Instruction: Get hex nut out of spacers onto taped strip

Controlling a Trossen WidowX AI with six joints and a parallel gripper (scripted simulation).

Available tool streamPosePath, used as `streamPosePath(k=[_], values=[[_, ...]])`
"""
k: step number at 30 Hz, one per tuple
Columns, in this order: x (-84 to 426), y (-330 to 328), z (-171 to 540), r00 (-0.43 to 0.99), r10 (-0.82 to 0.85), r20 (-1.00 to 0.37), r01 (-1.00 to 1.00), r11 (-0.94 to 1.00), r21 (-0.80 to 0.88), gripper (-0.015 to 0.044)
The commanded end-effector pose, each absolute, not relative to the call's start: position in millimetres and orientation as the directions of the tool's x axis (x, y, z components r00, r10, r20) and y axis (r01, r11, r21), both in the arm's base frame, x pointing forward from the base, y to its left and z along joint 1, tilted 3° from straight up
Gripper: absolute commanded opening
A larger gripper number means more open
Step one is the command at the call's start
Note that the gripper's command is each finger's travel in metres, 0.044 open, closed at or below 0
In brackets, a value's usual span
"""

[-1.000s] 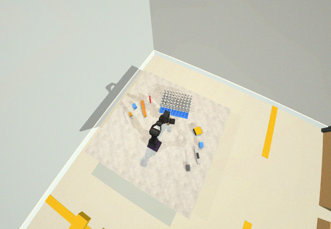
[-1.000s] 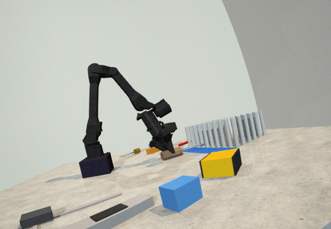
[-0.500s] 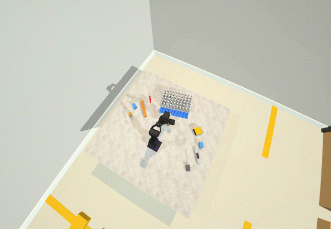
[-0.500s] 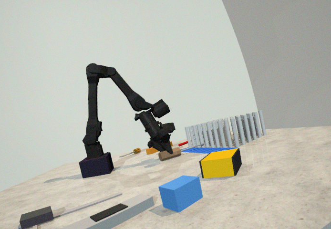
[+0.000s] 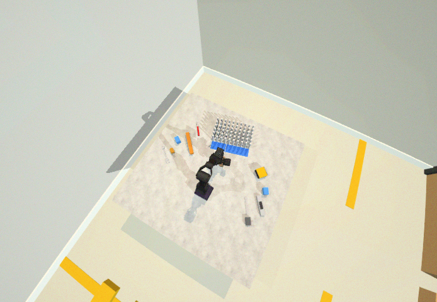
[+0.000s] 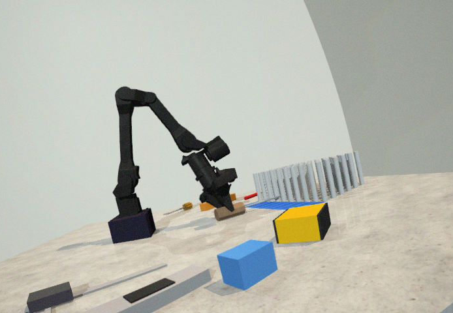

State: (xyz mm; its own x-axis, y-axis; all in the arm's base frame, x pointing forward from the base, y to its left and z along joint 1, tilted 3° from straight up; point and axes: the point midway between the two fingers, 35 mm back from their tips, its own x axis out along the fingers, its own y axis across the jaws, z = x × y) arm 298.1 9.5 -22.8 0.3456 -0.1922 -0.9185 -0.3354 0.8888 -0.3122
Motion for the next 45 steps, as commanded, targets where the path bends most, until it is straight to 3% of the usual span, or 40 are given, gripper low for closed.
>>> streamPosePath(k=[1,45], values=[[293.1,8.2,-22.4,0.345,-0.192,-0.919,-0.339,0.888,-0.312,0.0],[267.6,-1.5,-21.8,0.343,-0.193,-0.919,-0.339,0.887,-0.312,0.0]])
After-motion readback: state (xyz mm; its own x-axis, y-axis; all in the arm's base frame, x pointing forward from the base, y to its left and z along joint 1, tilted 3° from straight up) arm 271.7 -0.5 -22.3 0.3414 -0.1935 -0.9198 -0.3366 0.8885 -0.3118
